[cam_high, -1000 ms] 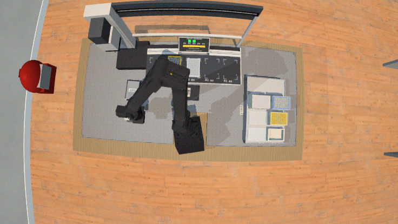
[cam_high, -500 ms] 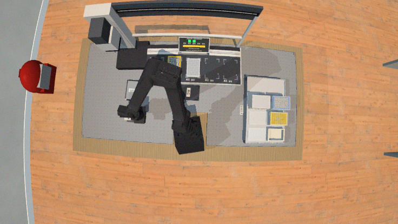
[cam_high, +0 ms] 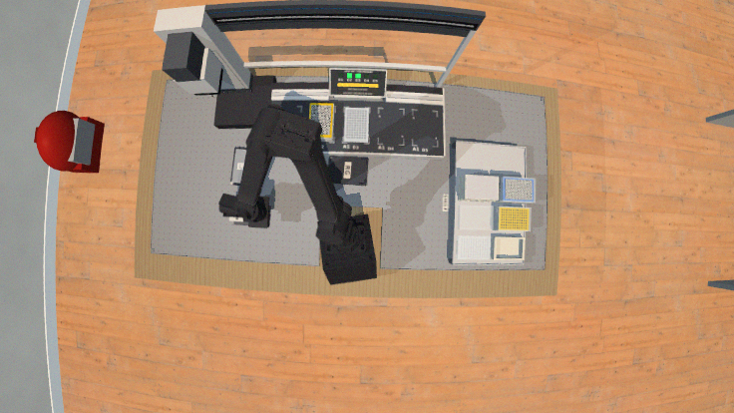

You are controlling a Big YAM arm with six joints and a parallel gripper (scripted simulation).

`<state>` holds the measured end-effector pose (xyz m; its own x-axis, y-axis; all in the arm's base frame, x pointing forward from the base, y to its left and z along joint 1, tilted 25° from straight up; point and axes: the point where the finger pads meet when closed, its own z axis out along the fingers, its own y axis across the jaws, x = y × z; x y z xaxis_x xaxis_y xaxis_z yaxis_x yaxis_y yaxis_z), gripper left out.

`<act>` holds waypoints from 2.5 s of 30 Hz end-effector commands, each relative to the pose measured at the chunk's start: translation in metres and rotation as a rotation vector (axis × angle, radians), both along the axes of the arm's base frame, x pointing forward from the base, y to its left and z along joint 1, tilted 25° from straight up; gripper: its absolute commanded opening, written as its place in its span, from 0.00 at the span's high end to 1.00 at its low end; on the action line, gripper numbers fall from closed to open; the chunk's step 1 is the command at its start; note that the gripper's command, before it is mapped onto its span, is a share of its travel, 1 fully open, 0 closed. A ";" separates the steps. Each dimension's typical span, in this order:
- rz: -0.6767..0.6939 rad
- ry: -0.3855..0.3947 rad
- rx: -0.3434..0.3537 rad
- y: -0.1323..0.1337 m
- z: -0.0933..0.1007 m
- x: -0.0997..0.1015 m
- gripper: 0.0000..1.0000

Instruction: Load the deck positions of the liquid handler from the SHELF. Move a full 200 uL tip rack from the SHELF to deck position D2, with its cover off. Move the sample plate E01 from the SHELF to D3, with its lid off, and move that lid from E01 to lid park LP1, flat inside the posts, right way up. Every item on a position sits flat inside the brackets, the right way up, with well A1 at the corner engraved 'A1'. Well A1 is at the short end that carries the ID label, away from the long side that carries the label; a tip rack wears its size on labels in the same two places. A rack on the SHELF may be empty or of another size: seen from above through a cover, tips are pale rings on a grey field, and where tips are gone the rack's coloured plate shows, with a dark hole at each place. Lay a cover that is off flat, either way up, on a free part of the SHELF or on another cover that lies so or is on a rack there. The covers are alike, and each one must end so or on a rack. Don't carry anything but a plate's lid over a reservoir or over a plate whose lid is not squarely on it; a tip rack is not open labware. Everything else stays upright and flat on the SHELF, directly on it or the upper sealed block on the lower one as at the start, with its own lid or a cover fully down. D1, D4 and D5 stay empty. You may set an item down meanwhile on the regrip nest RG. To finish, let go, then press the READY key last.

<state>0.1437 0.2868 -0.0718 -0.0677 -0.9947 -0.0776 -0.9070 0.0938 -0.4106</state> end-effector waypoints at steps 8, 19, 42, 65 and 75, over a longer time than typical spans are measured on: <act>0.008 -0.003 0.013 0.004 -0.009 0.008 1.00; 0.027 -0.001 0.009 0.017 -0.007 0.001 1.00; 0.017 -0.004 0.019 0.054 -0.002 0.003 1.00; 0.016 -0.006 0.025 0.061 0.001 0.004 1.00; 0.018 -0.005 0.027 0.065 0.001 0.003 1.00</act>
